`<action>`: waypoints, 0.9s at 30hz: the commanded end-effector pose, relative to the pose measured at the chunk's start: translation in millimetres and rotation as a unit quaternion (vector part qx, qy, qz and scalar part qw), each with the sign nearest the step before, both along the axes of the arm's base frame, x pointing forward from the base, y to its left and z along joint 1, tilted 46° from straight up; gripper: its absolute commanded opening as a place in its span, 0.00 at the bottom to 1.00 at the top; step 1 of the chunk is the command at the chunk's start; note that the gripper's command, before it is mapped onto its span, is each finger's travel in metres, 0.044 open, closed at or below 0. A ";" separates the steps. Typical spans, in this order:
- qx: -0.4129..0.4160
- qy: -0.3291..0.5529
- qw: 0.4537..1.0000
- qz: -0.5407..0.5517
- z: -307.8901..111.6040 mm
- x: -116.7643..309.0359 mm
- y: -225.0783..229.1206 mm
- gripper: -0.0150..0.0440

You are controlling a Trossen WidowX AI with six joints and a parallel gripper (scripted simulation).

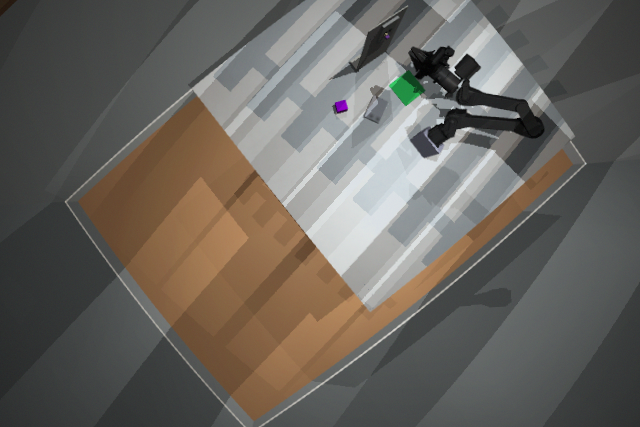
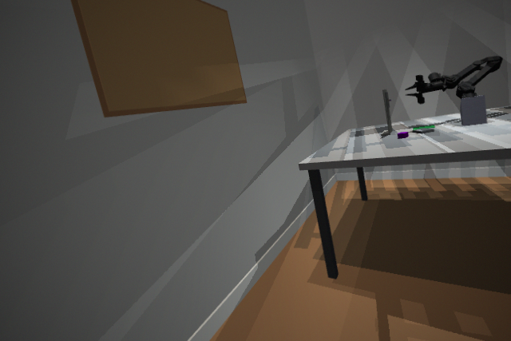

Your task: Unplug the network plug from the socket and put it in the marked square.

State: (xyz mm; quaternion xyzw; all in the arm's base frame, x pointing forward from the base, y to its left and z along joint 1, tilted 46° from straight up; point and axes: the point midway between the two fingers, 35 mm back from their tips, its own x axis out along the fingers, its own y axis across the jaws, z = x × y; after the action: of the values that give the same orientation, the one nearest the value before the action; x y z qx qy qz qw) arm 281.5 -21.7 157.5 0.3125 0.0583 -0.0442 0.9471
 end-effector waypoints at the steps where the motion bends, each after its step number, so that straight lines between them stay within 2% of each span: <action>1: 0.048 0.012 0.999 -0.007 -24.2 -11.4 -0.6 0.52; 10: 0.075 0.019 0.997 -0.012 -36.7 -16.7 -1.2 0.52; 27: 0.075 0.009 0.997 -0.013 -31.1 11.4 -7.6 0.52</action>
State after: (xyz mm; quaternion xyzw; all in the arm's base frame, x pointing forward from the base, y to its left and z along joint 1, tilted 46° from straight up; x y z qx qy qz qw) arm 286.0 -28.1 126.6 0.3804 0.0657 -0.0559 0.9208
